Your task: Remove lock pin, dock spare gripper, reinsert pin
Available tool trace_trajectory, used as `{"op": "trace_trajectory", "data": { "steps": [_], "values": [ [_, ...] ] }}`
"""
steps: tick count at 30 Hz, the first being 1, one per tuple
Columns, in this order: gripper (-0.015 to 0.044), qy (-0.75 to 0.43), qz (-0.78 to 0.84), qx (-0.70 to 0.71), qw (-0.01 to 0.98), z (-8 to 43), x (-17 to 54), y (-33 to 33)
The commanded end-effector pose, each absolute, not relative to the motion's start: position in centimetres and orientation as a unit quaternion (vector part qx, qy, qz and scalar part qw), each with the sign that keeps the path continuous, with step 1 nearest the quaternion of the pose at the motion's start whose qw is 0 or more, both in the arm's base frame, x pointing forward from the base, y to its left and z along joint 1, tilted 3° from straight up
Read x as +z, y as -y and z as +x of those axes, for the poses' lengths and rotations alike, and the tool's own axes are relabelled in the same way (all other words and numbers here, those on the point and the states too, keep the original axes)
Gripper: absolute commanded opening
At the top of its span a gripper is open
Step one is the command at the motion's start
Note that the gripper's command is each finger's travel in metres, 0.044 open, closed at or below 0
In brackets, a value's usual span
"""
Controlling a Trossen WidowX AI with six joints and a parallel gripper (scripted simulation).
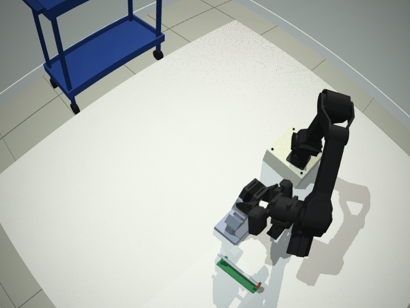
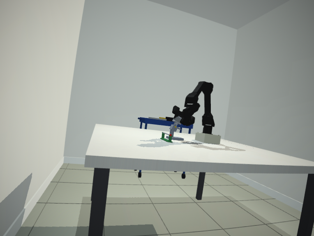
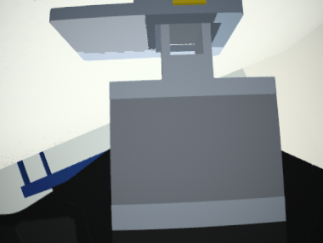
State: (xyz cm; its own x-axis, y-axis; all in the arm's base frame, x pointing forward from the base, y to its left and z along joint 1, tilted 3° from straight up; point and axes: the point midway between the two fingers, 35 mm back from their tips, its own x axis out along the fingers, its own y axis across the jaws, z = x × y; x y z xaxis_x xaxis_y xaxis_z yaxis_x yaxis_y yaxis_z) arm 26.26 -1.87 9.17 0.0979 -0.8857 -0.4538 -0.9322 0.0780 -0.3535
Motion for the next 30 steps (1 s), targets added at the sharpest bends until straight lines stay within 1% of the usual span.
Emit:
{"op": "trace_trajectory", "data": {
  "steps": [1, 17, 30],
  "values": [
    [0.0, -0.668, -0.682, 0.037, 0.295, 26.6, 8.7, 2.0],
    [0.0, -0.668, -0.682, 0.036, 0.295, 27.3, 6.7, 2.2],
    [0.0, -0.67, -0.679, 0.038, 0.297, 27.2, 6.8, 2.1]
  ]
}}
